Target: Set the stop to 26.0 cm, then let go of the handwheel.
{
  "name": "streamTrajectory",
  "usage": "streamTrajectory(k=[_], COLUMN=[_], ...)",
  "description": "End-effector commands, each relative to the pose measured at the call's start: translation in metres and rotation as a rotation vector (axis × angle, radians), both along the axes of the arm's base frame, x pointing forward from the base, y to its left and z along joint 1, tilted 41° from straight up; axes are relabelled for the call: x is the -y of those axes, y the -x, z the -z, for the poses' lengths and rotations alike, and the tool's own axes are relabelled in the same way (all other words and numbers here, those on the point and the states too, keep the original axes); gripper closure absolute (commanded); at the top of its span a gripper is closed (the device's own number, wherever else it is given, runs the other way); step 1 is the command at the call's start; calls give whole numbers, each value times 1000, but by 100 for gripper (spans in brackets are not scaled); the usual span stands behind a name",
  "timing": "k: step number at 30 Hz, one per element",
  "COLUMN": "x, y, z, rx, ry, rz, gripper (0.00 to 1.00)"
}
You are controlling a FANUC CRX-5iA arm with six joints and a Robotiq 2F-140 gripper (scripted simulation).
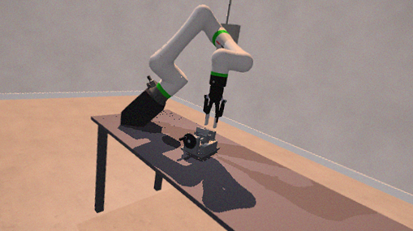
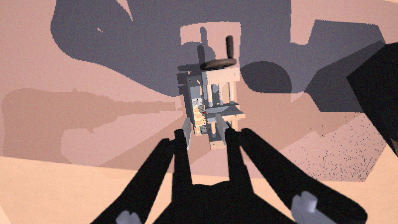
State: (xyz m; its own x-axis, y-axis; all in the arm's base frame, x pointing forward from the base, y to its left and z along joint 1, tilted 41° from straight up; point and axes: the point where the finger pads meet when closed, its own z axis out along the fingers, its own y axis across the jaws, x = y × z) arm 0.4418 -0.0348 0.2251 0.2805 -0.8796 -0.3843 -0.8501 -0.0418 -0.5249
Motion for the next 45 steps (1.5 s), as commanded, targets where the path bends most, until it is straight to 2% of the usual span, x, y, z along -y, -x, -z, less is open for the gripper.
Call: streamTrajectory(k=[1,41,45], x=[0,0,12], y=[0,0,2], z=[0,0,9], rx=[0,0,0], ry=[0,0,0], rz=[0,0,0], gripper=[67,67,67])
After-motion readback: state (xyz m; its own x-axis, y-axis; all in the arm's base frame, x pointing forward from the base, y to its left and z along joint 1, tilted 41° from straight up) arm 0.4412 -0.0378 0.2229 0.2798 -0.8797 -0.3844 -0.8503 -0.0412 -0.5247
